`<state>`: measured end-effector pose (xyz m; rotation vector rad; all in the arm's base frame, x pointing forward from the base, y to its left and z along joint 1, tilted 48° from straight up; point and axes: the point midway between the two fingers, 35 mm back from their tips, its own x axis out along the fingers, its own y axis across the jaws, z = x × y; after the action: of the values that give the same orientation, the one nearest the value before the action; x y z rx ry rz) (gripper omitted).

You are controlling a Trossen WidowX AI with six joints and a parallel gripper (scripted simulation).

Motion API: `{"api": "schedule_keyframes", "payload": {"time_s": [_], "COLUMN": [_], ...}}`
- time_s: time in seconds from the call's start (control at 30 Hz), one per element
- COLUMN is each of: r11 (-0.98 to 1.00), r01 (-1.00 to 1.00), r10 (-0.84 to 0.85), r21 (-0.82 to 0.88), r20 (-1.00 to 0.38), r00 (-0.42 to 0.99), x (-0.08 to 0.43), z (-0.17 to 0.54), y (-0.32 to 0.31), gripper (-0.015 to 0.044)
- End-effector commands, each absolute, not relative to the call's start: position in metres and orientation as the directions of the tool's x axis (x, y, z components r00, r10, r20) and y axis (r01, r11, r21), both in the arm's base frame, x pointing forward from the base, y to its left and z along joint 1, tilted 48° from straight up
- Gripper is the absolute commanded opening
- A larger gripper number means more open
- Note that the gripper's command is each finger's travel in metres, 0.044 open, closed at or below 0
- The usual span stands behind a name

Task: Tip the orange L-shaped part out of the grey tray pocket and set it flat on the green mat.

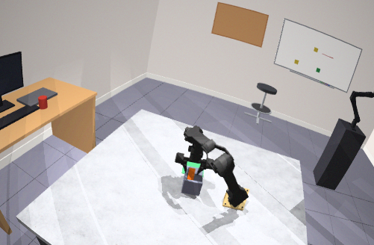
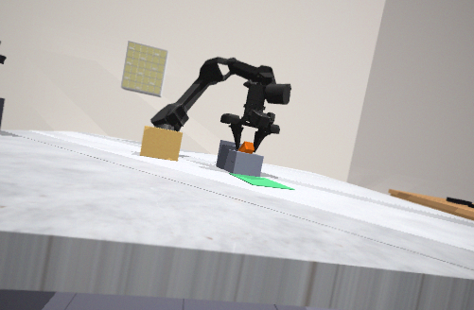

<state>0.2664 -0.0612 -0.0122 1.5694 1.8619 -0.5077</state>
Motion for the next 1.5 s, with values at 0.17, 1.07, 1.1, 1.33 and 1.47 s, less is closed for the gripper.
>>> {"api": "schedule_keyframes", "payload": {"time_s": [0.17,1.07,1.1,1.33,1.47], "r11": [0.211,0.21,0.21,0.209,0.209], "r01": [0.971,0.971,0.971,0.972,0.972], "r10": [0.722,0.723,0.723,0.722,0.722], "r21": [0.111,0.111,0.111,0.111,0.111], "r20": [-0.687,-0.687,-0.687,-0.687,-0.687], "r00": [-0.078,-0.077,-0.077,-0.077,-0.077], "x": [0.267,0.268,0.268,0.269,0.27], "z": [-0.012,-0.001,0.0,0.007,0.012], "y": [-0.062,-0.072,-0.073,-0.081,-0.086], "gripper": [0.0135,0.0,0.0,0.0,0.0]}}
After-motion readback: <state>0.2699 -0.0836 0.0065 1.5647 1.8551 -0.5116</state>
